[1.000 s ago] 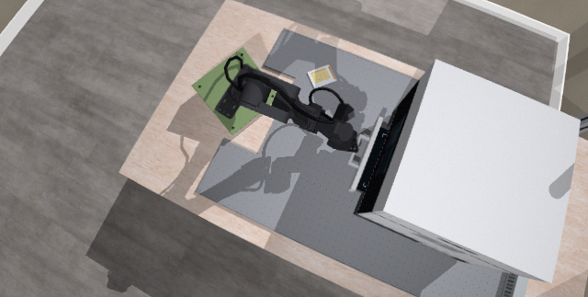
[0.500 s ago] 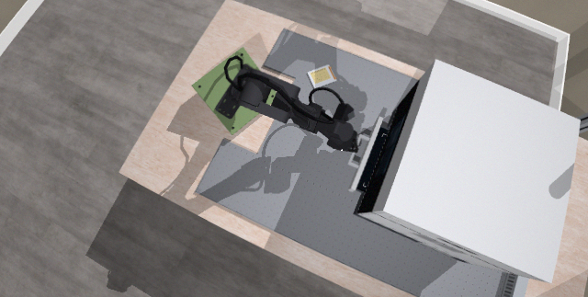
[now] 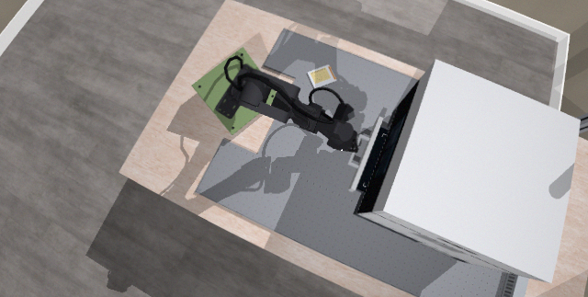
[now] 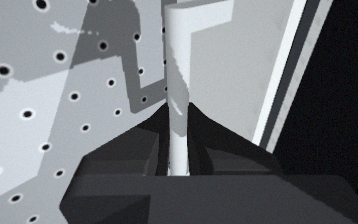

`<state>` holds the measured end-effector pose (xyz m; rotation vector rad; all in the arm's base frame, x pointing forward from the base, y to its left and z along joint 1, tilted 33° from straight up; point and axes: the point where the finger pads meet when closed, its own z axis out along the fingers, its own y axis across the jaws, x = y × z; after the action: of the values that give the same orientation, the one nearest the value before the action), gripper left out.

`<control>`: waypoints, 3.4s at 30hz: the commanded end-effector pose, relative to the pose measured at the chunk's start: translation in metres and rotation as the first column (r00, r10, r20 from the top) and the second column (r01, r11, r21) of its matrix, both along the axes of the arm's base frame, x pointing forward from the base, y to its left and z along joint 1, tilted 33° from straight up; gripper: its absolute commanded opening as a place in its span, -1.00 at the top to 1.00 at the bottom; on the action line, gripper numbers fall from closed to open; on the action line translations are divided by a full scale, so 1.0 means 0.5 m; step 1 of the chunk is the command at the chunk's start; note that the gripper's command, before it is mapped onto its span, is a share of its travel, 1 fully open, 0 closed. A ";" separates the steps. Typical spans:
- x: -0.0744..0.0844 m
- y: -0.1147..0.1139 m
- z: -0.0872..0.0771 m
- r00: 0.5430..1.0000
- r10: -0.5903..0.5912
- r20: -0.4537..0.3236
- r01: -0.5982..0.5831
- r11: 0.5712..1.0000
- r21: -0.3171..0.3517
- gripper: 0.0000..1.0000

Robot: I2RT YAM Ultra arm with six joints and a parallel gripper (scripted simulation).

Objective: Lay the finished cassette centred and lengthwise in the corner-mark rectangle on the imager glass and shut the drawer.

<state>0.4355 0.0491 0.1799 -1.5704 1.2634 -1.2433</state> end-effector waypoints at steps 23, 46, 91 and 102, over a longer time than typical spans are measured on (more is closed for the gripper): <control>-0.031 0.003 0.005 0.980 -0.046 -0.192 0.046 0.999 -0.004 1.00; -0.088 -0.008 -0.048 0.975 -0.048 -0.218 0.046 0.999 -0.011 1.00; -0.085 -0.007 -0.017 0.953 -0.073 -0.294 0.072 0.997 -0.012 1.00; -0.123 -0.015 -0.067 0.940 -0.076 -0.332 0.072 0.997 -0.025 1.00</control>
<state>0.3923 0.0416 0.1562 -1.7683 1.5014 -1.0935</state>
